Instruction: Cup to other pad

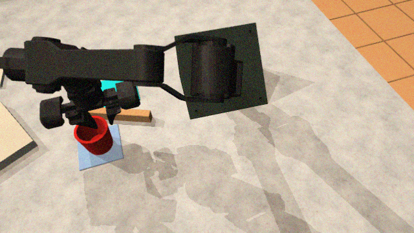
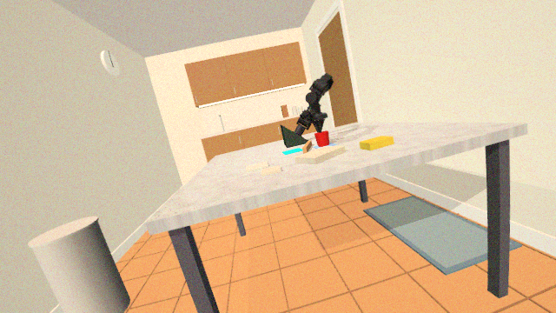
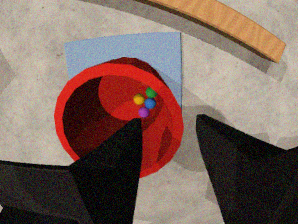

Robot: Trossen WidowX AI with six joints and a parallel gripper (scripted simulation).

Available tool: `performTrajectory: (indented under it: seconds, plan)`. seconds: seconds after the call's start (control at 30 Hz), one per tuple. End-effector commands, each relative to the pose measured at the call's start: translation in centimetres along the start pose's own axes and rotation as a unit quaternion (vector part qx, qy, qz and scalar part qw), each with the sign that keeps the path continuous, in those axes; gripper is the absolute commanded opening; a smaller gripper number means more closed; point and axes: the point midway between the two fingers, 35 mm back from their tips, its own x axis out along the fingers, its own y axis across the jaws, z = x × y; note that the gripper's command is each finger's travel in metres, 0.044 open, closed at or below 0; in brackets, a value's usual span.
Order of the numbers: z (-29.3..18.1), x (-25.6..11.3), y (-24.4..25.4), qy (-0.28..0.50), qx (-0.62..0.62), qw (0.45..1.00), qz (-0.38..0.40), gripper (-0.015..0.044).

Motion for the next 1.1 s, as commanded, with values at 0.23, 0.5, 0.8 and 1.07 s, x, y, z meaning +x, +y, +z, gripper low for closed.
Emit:
performTrajectory:
  seconds: [0.23, 0.5, 0.8, 1.07]
  plan:
    - [-0.1, 2.1, -0.1, 0.003, 0.002, 1.000, -0.003, 0.0148]
    - [-0.2, 3.4, -0.3, 0.004, 0.002, 1.000, -0.003, 0.0148]
    - [-0.2, 3.8, -0.3, 0.004, 0.002, 1.000, -0.003, 0.0148]
    - [-0.2, 3.6, -0.2, 0.002, 0.000, 1.000, -0.001, 0.0036]
